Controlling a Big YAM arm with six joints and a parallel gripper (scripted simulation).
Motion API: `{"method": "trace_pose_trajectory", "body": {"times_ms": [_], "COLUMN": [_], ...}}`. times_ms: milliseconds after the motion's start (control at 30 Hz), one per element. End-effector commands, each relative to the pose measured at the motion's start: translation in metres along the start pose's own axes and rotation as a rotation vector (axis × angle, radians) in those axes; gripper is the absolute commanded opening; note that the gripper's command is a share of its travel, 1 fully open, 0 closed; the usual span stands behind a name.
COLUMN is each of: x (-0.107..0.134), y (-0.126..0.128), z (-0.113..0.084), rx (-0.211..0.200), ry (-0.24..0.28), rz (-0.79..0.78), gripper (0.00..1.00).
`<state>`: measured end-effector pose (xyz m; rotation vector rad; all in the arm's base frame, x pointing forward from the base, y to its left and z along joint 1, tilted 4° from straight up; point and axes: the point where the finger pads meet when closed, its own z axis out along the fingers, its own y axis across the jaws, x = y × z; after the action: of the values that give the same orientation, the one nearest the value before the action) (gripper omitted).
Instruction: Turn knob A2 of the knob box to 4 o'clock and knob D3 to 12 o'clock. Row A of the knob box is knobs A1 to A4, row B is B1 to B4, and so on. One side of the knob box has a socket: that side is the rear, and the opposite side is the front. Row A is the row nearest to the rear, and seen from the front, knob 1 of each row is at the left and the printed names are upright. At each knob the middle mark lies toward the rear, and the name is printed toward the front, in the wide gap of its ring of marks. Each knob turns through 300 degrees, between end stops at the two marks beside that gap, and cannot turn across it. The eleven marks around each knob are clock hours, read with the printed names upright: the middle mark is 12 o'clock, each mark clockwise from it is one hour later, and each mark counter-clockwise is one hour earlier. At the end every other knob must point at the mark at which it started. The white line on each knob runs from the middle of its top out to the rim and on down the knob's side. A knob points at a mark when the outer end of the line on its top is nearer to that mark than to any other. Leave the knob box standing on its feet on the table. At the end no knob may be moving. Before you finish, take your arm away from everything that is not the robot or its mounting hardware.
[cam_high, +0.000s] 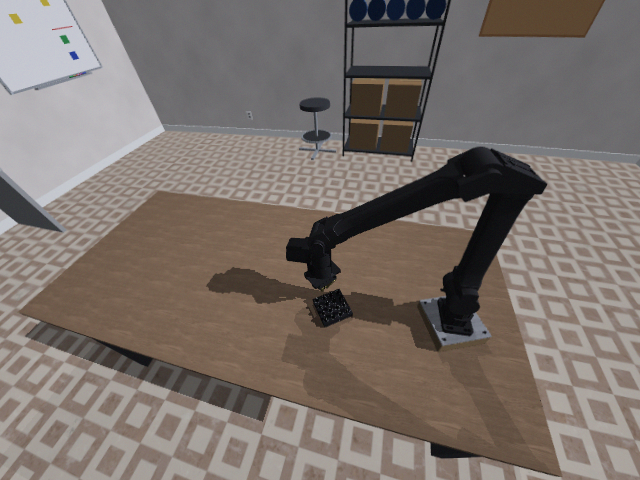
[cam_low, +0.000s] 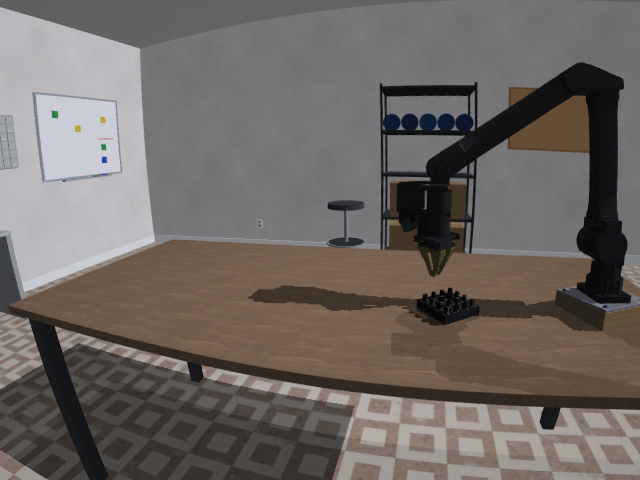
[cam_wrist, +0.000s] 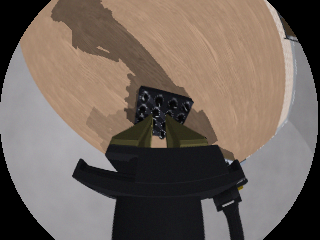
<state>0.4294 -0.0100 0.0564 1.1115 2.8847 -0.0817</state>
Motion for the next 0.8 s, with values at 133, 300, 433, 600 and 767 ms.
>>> {"method": "trace_pose_trajectory", "body": {"times_ms": [133, 300, 433, 600, 767], "x": [-0.003, -0.004, -0.005, -0.005, -0.005], "y": [0.002, 0.001, 0.000, -0.001, -0.001], "z": [0.010, 0.014, 0.020, 0.027, 0.031], "rx": [-0.008, -0.008, -0.007, -0.007, -0.007], "ry": [-0.006, -0.006, -0.006, -0.005, -0.005], "rz": [-0.006, -0.003, 0.000, 0.002, 0.002], "gripper": [0.18, 0.18, 0.18, 0.18, 0.18]}}
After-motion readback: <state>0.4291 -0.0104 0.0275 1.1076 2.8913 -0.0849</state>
